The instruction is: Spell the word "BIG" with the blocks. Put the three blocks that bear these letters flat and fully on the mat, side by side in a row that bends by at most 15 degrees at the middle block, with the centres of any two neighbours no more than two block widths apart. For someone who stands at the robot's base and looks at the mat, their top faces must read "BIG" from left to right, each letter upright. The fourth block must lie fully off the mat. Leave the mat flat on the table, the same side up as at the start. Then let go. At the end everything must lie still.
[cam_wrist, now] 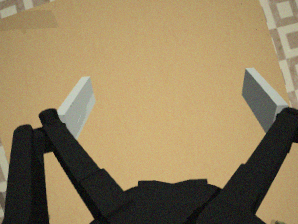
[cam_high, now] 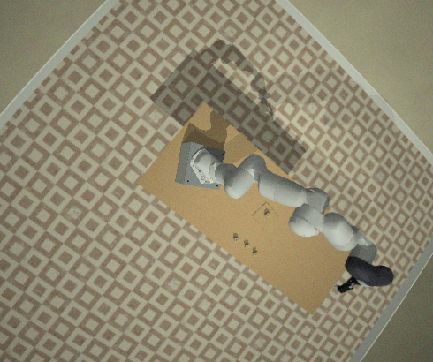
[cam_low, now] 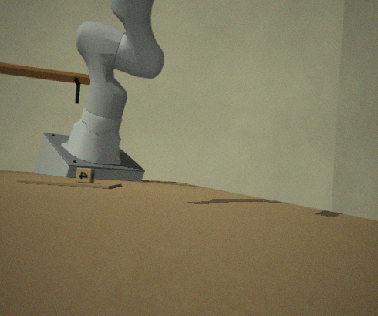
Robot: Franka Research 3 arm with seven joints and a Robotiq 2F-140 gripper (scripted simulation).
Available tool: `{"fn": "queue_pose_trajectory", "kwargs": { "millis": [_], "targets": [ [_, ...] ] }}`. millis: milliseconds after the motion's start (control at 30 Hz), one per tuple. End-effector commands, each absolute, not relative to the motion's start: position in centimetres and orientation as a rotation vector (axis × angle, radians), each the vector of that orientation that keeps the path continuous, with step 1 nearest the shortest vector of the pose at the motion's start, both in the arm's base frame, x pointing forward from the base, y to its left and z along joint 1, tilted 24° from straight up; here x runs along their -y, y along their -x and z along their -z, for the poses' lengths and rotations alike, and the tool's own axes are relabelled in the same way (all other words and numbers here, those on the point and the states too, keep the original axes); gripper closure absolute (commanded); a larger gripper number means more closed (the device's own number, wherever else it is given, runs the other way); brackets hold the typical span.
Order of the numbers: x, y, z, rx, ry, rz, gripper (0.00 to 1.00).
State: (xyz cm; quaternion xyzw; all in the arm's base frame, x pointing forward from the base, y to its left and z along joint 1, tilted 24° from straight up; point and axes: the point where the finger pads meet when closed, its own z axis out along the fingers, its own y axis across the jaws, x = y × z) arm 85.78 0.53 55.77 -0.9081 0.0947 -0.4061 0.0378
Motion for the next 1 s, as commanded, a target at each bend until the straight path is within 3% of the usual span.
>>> {"fn": "queue_pose_trajectory", "kwargs": {
  "millis": [0, 700, 967],
  "targets": [
    [-0.5, -85.8, -55.8, -0.291, 2.786, 1.246, 0.00],
    [-0.6, -85.6, -55.6, -0.294, 2.786, 1.244, 0.00],
    [-1.0, -83.4, -53.3, -0.341, 2.781, 1.220, 0.00]
  ]
}}
